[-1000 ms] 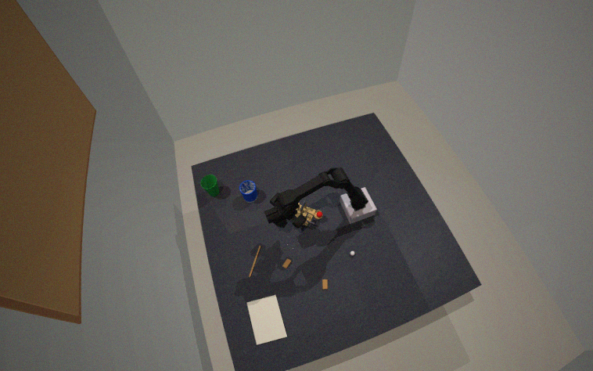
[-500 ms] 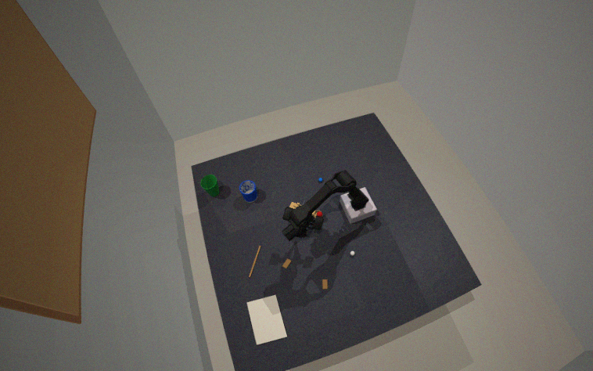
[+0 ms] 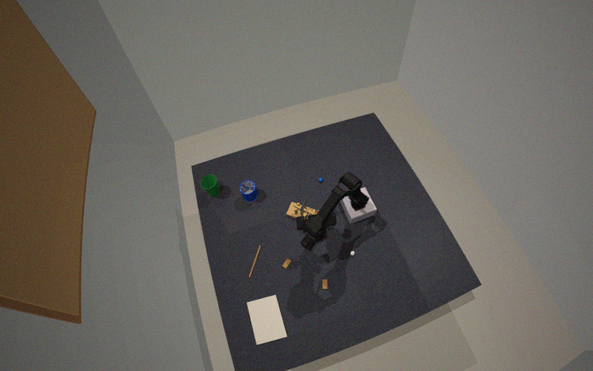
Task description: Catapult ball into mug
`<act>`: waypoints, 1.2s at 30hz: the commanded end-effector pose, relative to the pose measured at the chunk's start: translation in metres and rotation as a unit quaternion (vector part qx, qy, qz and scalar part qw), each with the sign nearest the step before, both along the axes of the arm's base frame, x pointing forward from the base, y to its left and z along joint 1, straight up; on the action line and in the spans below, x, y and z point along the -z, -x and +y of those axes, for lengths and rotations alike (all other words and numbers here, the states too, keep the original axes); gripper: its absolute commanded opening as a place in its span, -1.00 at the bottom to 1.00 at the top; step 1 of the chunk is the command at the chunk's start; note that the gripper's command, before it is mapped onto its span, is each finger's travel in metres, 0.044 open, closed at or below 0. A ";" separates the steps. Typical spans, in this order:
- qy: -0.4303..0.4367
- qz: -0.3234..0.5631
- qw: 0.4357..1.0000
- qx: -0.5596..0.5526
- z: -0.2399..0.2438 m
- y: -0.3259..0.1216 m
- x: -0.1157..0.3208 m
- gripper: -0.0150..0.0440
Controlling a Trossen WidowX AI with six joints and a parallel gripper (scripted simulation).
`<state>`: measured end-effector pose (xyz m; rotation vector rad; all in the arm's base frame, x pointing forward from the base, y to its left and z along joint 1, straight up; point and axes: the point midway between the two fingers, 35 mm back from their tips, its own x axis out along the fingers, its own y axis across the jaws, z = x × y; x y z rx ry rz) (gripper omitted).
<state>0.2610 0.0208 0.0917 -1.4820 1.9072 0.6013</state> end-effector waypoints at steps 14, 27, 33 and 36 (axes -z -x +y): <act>0.005 0.006 1.000 -0.009 0.000 -0.001 0.019 -0.49; 0.005 0.006 1.000 -0.009 0.000 -0.002 0.040 -0.49; 0.005 0.006 1.000 -0.009 0.001 -0.003 0.050 -0.49; 0.005 0.006 1.000 -0.009 0.001 -0.003 0.055 -0.49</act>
